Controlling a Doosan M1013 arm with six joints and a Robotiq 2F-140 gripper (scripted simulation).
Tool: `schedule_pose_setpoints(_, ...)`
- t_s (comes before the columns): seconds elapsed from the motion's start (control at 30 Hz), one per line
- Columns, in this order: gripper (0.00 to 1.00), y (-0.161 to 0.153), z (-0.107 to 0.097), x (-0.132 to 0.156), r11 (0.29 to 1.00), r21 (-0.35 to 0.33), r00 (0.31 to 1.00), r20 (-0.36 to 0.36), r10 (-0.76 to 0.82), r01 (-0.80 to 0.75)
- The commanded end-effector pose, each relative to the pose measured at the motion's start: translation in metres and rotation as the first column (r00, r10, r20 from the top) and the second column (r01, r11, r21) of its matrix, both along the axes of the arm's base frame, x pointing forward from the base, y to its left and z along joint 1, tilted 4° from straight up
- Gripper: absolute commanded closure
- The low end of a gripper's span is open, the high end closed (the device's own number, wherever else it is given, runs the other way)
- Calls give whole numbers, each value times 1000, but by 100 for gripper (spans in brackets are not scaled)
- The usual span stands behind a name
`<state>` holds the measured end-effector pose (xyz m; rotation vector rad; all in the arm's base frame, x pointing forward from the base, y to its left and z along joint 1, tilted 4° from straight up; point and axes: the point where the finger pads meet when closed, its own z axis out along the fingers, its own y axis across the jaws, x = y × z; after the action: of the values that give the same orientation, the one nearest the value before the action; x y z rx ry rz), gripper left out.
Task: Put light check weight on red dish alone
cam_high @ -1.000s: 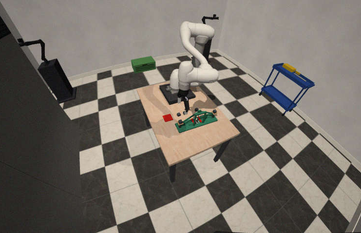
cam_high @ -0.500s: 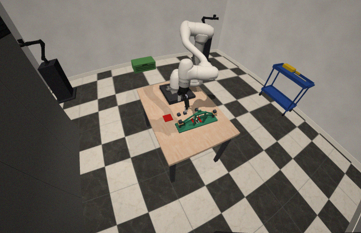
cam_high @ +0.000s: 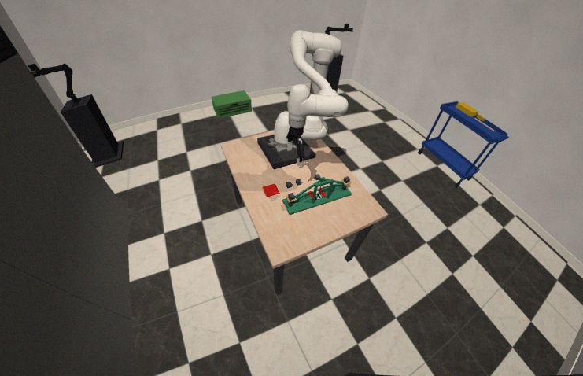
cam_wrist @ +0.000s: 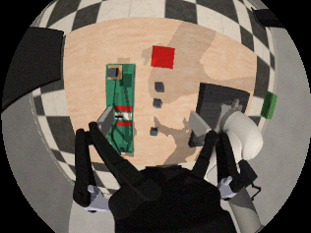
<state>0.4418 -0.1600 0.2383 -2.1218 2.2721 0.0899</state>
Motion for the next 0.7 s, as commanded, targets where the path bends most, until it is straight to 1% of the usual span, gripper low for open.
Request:
schedule_pose_setpoints(0.0,0,13,1,-25,1000,-1,1000,-5,-1,1)
schedule_pose_setpoints(0.1,0,20,2,-38,1000,-1,1000,-5,-1,1)
schedule_pose_setpoints(0.2,0,24,2,-45,1000,-1,1000,-5,-1,1)
schedule_pose_setpoints(0.67,0,25,2,-47,1000,-1,1000,-5,-1,1)
